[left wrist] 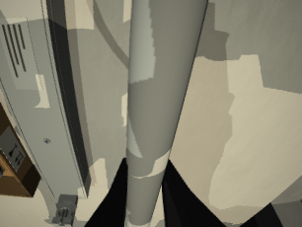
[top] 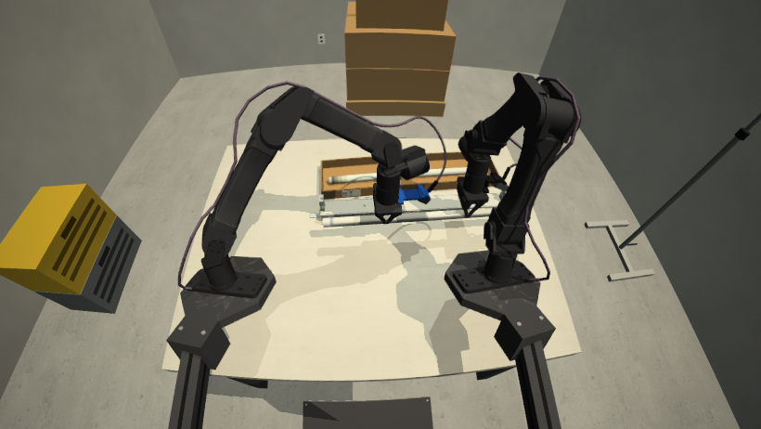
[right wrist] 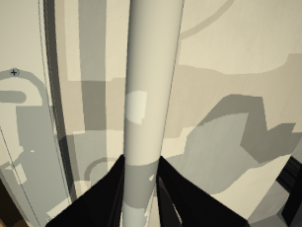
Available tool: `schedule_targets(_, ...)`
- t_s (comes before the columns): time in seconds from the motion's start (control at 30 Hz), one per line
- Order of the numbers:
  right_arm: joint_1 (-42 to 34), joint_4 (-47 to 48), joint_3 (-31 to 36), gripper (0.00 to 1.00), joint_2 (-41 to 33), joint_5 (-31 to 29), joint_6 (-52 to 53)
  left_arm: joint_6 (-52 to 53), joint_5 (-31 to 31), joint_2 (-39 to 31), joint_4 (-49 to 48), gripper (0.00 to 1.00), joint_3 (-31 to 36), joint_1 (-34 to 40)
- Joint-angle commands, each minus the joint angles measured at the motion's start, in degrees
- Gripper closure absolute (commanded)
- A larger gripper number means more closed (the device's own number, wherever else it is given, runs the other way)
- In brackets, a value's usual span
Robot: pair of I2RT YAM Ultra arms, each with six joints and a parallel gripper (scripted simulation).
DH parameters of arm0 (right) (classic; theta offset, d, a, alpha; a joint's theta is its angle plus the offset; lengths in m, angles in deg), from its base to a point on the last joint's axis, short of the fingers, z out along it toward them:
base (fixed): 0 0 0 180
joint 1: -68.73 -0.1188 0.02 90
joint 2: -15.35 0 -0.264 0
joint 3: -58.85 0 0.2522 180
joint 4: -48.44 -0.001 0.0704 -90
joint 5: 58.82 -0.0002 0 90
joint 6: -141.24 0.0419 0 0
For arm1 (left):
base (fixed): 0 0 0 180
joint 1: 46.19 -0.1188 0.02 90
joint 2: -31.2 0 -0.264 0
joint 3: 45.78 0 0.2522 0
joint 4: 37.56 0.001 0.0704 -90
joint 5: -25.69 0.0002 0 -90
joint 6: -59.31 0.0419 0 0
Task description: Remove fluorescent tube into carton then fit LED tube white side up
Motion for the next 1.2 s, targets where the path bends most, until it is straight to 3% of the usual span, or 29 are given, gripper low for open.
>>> schedule_targets(0.0,-0.78,-1.26,-2.76,0.89,1.05,0.66,0.85,1.76,1.15,-0.26,0.51,0.89,-2.58,-0.37)
schedule_targets(0.9,-1.29,-4.74,-13.51,0.89,8.22,0.55,1.62,7.12,1.93,2.31,4.48,0.89,-10.11,-5.13)
schedule_targets(1.07,-0.58,-5.29,-15.06,0.89,7.48,-0.14,1.63,7.32,1.85,-0.24,5.03,0.89,-11.35,-4.36)
schedule_targets(1.17,-0.88,-5.24,-15.65,0.89,9.55,0.71,1.69,7.65,1.98,2.72,5.04,0.89,-11.95,-4.33)
